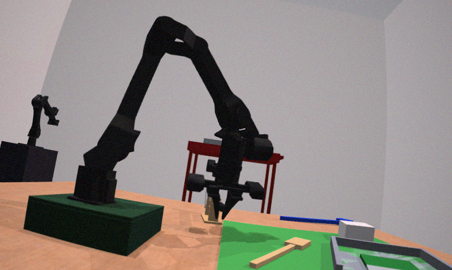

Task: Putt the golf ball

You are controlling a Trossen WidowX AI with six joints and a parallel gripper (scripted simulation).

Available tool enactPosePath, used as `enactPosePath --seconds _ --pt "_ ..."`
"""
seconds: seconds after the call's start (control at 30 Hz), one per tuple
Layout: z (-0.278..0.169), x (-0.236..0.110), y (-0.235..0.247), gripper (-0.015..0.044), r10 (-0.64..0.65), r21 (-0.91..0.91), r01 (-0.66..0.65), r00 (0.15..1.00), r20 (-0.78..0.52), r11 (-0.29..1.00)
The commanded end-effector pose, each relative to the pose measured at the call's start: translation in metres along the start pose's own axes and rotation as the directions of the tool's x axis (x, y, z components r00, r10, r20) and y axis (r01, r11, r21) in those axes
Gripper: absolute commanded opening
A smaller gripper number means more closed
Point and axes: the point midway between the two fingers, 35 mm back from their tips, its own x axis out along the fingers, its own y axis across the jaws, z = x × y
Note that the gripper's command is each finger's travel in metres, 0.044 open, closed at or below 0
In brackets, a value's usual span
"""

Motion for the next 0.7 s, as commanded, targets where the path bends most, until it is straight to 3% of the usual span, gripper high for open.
enactPosePath --seconds 0.0,0.2,0.67 --pt "0.000 0.000 0.000 0.0000 -0.001 -0.001 0.001 1.000 0.000 1.000" --pt "0.005 -0.014 -0.003 0.0000 -0.001 -0.001 0.001 1.000 0.000 1.000" --pt "0.025 -0.096 -0.001 0.0000 0.000 0.000 0.000 1.000 0.000 1.000"
